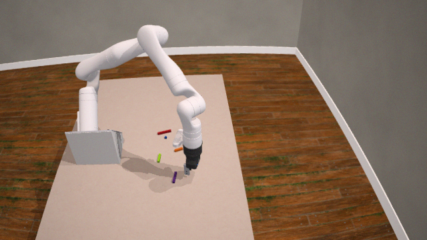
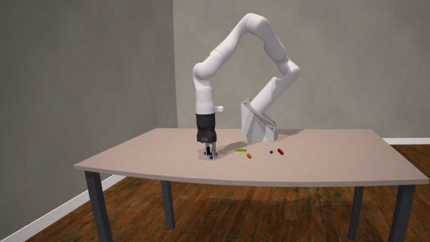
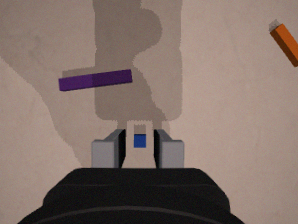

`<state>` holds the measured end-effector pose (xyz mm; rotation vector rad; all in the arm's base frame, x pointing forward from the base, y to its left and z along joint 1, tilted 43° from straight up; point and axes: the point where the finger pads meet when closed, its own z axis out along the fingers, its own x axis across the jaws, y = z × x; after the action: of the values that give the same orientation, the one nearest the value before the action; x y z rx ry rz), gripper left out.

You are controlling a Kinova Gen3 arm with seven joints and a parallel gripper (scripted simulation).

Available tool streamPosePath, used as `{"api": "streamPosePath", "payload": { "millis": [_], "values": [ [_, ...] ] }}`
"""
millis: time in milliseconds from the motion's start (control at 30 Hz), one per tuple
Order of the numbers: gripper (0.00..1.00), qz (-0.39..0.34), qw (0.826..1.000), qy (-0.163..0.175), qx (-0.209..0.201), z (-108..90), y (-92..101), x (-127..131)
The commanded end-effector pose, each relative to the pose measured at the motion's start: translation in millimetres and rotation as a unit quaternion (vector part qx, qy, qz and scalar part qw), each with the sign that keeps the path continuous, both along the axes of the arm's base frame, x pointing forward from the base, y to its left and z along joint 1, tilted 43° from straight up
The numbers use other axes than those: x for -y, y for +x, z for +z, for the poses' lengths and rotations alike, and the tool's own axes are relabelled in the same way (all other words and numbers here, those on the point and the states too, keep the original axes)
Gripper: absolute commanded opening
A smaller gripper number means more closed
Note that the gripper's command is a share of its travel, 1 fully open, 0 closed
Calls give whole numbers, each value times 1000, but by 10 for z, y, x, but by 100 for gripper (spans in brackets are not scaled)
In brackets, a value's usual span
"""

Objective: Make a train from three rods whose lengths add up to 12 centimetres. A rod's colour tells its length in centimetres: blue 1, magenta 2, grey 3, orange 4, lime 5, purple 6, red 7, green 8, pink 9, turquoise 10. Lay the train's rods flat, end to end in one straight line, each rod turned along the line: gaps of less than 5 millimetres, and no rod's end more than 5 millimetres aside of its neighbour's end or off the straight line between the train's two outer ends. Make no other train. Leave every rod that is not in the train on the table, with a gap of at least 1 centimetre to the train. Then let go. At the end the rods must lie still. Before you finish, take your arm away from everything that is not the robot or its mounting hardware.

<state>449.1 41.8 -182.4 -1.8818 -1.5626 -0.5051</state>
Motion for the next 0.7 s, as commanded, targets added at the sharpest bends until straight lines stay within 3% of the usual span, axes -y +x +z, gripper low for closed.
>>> {"api": "streamPosePath", "payload": {
  "millis": [0,667],
  "values": [
    [54,-1,1000,0,1,-2,6,3],
    [54,-1,1000,0,1,-108,-8,-96]
  ]
}}
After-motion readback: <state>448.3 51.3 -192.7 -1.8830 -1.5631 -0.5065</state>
